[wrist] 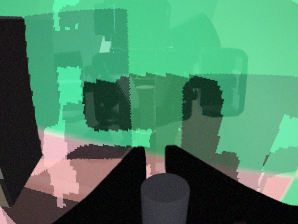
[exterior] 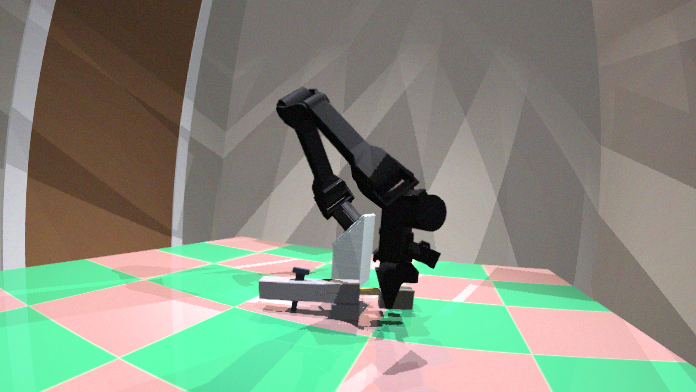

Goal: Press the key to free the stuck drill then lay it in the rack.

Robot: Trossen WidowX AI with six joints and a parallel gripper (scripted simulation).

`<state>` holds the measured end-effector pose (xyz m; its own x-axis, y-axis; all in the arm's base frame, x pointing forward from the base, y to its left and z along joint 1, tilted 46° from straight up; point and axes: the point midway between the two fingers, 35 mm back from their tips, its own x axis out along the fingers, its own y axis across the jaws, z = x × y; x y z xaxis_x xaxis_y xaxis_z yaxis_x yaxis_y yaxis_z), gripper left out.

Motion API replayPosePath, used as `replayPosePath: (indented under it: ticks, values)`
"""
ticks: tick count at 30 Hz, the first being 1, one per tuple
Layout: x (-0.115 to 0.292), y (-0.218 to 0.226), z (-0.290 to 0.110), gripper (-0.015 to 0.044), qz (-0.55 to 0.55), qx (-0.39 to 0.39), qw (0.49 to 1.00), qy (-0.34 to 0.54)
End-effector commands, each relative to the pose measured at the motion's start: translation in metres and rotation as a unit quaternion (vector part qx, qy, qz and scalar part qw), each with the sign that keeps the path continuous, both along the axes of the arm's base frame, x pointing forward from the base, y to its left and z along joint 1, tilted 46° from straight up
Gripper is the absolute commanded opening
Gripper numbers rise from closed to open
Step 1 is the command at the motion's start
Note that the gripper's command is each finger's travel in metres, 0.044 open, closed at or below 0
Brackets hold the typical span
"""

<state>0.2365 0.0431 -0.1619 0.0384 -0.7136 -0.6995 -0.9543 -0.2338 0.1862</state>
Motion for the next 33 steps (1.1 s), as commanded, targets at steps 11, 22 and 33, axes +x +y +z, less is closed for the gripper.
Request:
replayPosePath:
  ticks: [11, 22, 33]
  values:
    - [-0.002, 0.007, -0.006, 0.0105, -0.001, 0.001, 1.0, -0.001]
    - [-0.002, 0.004, -0.005, 0.0394, 0.0, 0.001, 1.0, 0.0]
    - [-0.001, -0.001, -0.004, 0.044, 0.0, 0.001, 1.0, 0.0]
